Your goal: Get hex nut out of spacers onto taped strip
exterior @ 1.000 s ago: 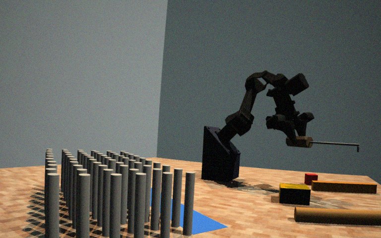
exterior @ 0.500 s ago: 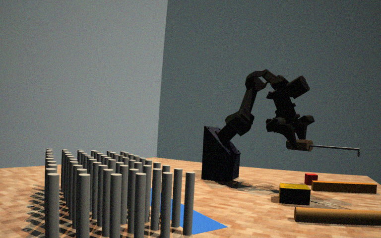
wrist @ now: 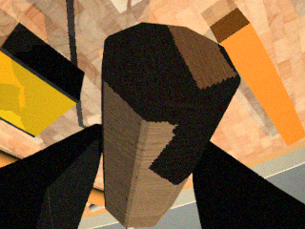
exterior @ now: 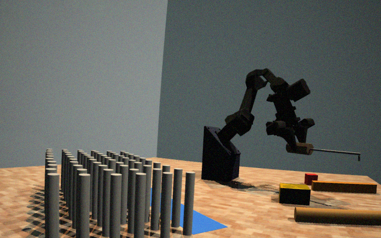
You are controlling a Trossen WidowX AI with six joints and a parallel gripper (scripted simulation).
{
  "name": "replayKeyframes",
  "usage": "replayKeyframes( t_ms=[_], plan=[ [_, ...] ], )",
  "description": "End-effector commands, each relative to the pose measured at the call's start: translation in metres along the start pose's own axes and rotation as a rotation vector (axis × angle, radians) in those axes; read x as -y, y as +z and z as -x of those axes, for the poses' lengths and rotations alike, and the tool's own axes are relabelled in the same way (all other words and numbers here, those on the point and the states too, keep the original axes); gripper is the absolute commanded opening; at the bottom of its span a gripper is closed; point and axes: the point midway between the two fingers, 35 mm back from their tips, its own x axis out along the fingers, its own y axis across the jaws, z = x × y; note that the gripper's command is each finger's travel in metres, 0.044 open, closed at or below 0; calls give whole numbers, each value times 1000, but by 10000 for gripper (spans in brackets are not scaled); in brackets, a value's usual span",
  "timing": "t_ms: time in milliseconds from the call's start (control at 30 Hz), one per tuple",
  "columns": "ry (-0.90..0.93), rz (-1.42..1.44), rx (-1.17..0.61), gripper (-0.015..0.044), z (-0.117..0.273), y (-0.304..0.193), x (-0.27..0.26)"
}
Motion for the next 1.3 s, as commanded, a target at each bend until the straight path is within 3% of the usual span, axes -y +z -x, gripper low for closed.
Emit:
replayKeyframes(
  t_ms=[0, 1267],
  plan=[
    [6, -5, -1, 0, -3, 0, -2],
    [8, -3, 2, 0, -30, 6, -8]
  ],
)
